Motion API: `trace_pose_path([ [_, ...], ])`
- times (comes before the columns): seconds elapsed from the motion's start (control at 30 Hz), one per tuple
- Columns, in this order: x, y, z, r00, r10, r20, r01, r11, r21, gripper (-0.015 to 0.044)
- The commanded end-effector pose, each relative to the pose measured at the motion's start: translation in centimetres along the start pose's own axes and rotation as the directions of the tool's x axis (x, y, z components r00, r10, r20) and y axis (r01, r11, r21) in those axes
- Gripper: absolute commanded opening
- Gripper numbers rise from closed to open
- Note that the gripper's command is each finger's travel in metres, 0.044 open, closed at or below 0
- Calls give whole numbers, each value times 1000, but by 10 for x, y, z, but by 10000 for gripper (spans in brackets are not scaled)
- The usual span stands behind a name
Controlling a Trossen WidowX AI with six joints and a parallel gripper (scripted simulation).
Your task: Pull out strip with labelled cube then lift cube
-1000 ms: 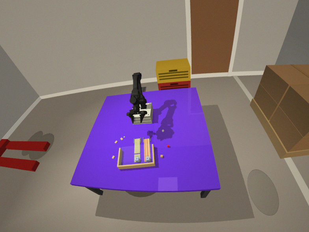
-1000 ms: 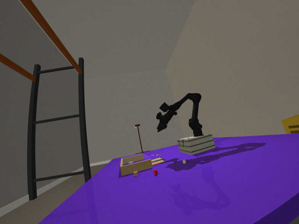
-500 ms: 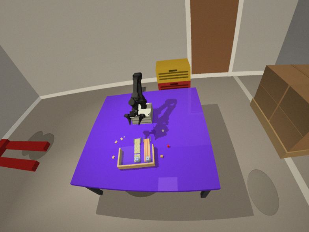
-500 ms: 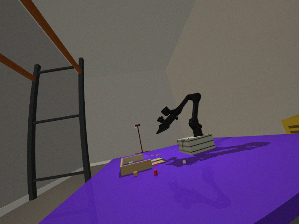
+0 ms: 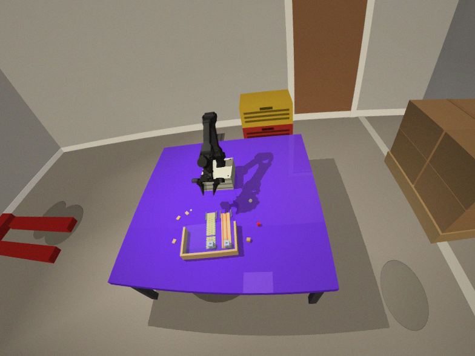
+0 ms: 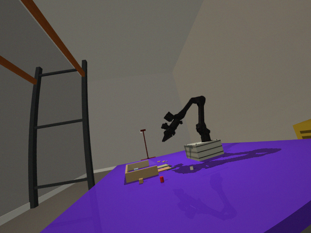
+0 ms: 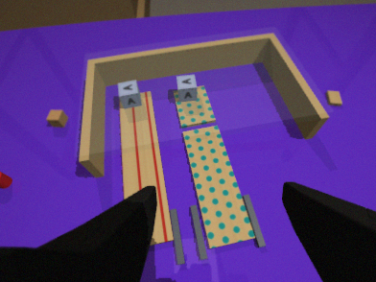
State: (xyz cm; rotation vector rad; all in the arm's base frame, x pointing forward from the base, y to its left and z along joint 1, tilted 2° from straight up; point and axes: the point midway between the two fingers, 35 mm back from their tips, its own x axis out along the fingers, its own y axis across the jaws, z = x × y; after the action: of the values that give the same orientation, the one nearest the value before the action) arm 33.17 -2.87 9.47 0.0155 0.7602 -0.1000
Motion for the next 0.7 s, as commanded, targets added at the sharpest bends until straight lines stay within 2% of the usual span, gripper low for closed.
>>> trace_pose_path([
  [0.0,24,15,2,985,33,-168,-38,999,-30,190],
  [0.23,67,44,-13,874,48,-483,-95,993,-73,6],
  [0.4,92,62,-33,737,25,-676,-131,986,-107,0],
  [0.47,98,67,-36,701,15,-713,-139,984,-116,0],
  [0.67,100,69,-37,689,11,-724,-141,983,-119,0],
])
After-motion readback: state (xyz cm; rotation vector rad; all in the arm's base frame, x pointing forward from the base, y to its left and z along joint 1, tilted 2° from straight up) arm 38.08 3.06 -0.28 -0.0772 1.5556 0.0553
